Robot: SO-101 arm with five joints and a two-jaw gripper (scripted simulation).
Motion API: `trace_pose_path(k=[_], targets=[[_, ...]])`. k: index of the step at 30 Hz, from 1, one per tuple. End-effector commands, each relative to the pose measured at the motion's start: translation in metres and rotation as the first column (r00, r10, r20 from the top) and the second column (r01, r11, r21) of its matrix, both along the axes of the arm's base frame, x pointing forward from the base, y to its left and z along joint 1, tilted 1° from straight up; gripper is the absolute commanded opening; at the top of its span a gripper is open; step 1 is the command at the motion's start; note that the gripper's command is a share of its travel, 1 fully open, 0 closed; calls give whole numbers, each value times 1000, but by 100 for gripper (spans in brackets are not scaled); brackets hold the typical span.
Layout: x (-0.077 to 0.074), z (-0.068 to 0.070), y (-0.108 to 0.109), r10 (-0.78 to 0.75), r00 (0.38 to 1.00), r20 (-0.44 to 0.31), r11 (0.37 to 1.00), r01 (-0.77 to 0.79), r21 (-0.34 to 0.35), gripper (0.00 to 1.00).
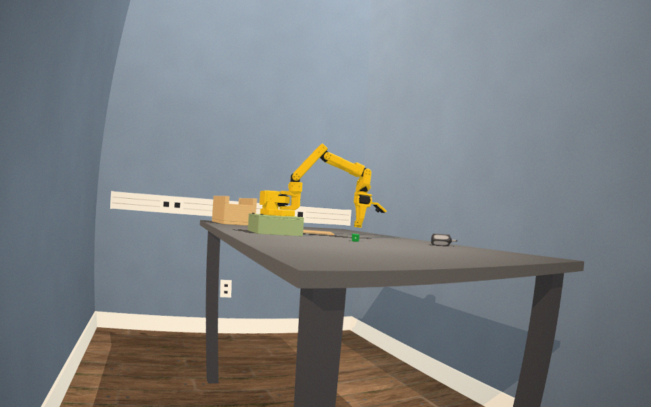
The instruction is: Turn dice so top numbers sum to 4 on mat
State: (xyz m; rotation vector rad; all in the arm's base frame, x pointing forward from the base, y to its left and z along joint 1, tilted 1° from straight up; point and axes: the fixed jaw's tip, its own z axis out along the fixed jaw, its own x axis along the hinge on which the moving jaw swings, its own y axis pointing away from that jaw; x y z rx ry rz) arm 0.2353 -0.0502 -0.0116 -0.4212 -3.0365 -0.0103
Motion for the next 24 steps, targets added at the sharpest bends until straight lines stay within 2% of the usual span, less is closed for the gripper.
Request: trace_pose_path(k=[1,5,7,11,16,21,22,24], targets=[[8,9,16,61,997,35,998,-61,-8,0],[11,8,43,172,984,36,985,-172,-8,0],[11,8,43,172,984,36,985,-172,-8,0],[10,7,79,313,949,37,950,-313,-8,0],[-1,6,128,500,865,38,866,-500,-8,0],[-20,5,172,656,753,39,754,-657,-9,0],[-24,5,179,682,731,39,731,-682,-9,0],[-24,5,179,682,731,39,731,-682,-9,0]])
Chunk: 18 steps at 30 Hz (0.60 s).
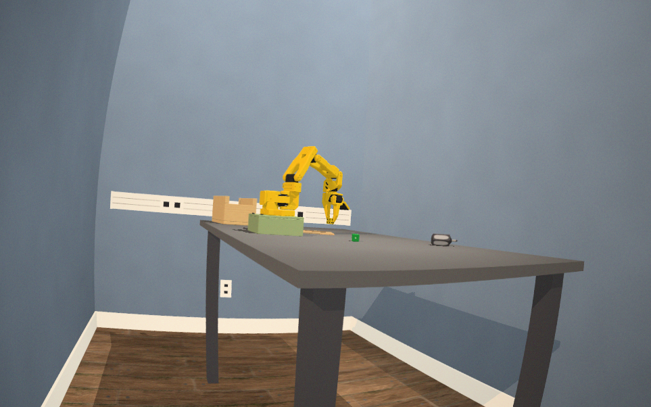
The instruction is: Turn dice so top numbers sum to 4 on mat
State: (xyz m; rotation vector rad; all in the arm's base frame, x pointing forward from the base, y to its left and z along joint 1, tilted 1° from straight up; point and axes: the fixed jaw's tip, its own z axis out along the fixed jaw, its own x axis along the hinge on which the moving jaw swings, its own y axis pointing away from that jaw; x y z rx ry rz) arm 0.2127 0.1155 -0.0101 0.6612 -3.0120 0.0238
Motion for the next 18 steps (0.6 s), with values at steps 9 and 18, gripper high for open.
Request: trace_pose_path(k=[9,18], targets=[[-30,3,51,230,973,22,973,-230,11,0],[-30,6,57,251,967,44,967,-252,23,0]])
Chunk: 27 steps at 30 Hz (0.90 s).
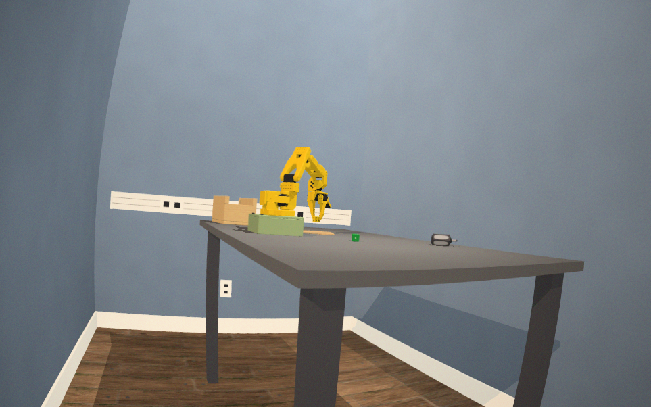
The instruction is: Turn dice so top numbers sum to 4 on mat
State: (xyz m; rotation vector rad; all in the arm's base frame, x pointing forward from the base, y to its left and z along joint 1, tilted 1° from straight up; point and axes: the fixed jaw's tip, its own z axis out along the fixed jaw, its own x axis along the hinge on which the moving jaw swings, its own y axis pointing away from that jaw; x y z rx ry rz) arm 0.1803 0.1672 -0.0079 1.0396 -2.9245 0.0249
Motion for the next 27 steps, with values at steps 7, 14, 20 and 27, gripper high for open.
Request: trace_pose_path(k=[7,14,20,27], targets=[[2,3,6,3,1000,23,1000,-4,21,0],[2,3,6,3,1000,23,1000,-4,21,0],[2,3,6,3,1000,23,1000,-4,21,0],[2,-2,6,3,1000,23,1000,-4,21,0]])
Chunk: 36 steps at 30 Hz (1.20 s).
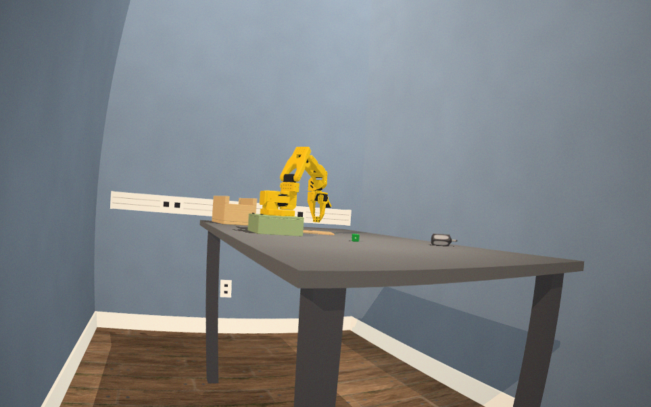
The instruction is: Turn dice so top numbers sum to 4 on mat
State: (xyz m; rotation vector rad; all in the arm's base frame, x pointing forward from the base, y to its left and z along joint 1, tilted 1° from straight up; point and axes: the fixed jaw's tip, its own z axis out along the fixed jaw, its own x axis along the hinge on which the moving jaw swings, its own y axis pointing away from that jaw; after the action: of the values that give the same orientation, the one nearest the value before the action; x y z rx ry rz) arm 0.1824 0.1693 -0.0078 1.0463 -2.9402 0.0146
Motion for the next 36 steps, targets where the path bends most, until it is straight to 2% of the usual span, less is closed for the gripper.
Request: trace_pose_path(k=[1,36], targets=[[0,-2,4,3,1000,9,1000,-3,9,0],[0,-15,4,3,1000,9,1000,-3,9,0]])
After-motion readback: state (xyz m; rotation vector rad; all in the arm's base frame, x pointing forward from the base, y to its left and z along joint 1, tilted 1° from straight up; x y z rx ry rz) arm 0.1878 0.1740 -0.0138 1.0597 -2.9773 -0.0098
